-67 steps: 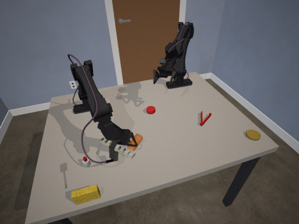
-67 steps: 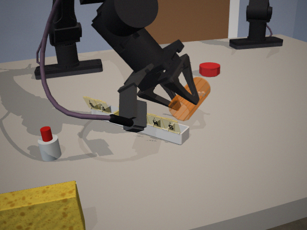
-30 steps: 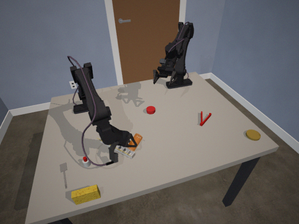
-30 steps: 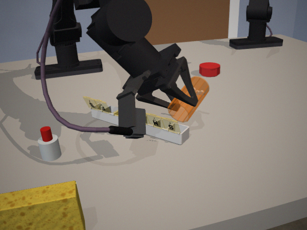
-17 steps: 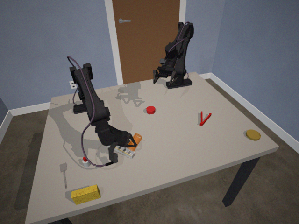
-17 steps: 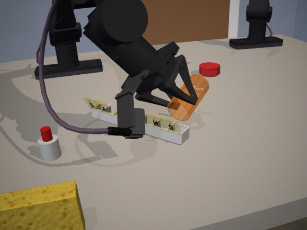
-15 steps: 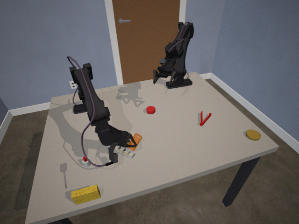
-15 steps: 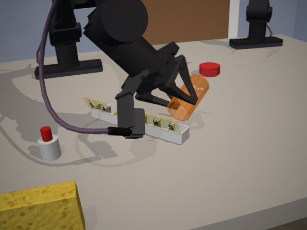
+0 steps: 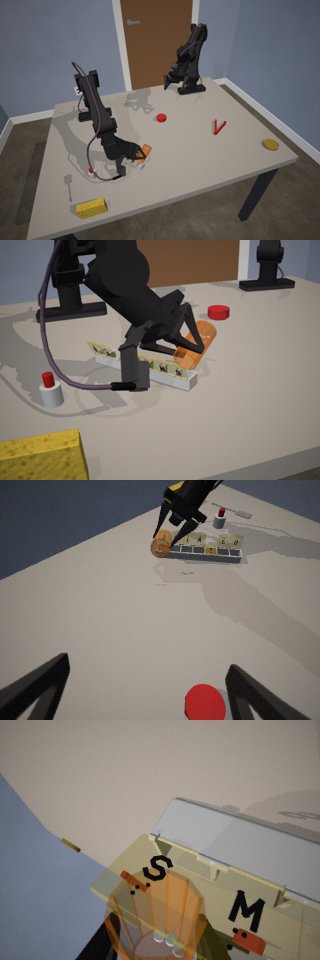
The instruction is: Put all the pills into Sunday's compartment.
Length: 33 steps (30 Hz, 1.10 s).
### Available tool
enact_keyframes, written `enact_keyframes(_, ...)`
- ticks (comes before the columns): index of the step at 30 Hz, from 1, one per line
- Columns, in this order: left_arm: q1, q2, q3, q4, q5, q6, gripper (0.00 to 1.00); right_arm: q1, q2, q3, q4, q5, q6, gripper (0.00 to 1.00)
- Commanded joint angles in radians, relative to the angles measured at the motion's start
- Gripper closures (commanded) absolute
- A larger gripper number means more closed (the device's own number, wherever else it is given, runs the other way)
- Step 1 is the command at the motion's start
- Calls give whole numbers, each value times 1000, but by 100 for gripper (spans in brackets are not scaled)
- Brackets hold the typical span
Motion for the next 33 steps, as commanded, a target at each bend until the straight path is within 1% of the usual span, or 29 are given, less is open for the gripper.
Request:
enact_keyframes(1,-2,-10,7,25,-1,-2,0,-2,-19,40,-23,-33,-13,64)
enact_keyframes(13,-2,-10,7,25,-1,-2,0,0,-19,41,-24,-34,-14,64)
enact_keyframes(18,-2,-10,7,25,-1,-2,0,15,-48,14,58,73,-4,64)
enact_keyframes(21,-2,-10,7,25,-1,-2,0,38,-83,-27,114,187,-11,64)
enact_keyframes(22,-2,-10,7,25,-1,-2,0,43,-92,-47,109,171,-3,64)
enact_keyframes(23,-2,-10,7,25,-1,-2,0,46,-98,-53,130,194,-4,64)
enact_keyframes(24,-2,-10,7,25,-1,-2,0,53,-108,-71,124,185,3,64)
enact_keyframes(26,-2,-10,7,25,-1,-2,0,53,-108,-71,124,185,3,64)
enact_keyframes(33,-2,-10,7,25,-1,-2,0,106,-185,-168,202,296,1,64)
